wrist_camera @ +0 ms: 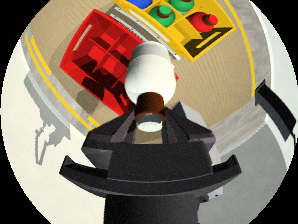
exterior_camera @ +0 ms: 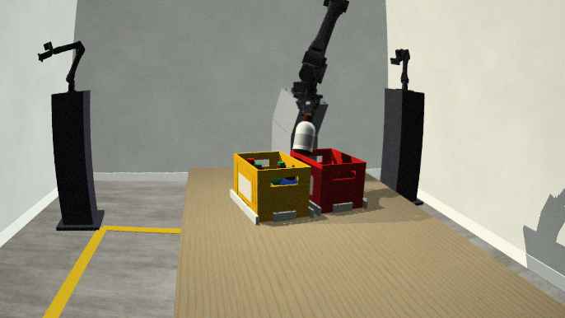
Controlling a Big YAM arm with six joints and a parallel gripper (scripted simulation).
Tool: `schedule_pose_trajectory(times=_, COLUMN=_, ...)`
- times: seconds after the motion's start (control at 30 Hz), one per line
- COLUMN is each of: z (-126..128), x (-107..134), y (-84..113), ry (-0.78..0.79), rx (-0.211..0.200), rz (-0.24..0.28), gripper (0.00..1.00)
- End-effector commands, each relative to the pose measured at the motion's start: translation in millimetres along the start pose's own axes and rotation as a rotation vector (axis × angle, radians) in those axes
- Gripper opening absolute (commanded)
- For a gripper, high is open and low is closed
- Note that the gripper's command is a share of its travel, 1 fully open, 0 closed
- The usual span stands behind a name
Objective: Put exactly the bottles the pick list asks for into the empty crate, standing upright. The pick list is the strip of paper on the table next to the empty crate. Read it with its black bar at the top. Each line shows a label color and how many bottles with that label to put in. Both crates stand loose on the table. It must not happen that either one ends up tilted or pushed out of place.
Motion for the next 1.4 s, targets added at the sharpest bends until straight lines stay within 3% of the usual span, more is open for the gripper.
schedule_pose_trajectory(times=0.0, z=3, x=-5, y=-5.6, ry=0.009, rx=0.001, rz=-0.018, gripper=0.00)
schedule_pose_trajectory(times=0.33, z=3, x=-5, y=-13.8, ry=0.008, rx=0.002, rz=-0.017, gripper=0.00)
schedule_pose_trajectory(times=0.37, z=9, x=-18, y=-5.9, ry=0.022, rx=-0.007, rz=-0.059, gripper=0.00)
schedule_pose_trajectory(times=0.57, z=3, x=-3, y=-21.4, ry=0.007, rx=0.002, rz=-0.013, gripper=0.00)
schedule_pose_trajectory(times=0.9, z=5, x=-9, y=-27.7, ry=0.010, rx=0.000, rz=-0.023, gripper=0.00)
schedule_pose_trajectory(times=0.93, z=7, x=-11, y=-24.0, ry=0.020, rx=-0.004, rz=-0.045, gripper=0.00)
schedule_pose_trajectory(times=1.1, z=3, x=-3, y=-35.1, ry=0.008, rx=0.001, rz=-0.015, gripper=0.00)
schedule_pose_trajectory(times=1.37, z=5, x=-8, y=-42.1, ry=0.010, rx=0.000, rz=-0.022, gripper=0.00)
Point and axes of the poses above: the point where the finger pads meet when closed, its own y axis back along the fingers, its own z axis across the jaws, x = y × z, the point moved 2 cm from there along y, back along the fingers, and after that the axes turned 6 degrees about y, right-handed, at the moved point
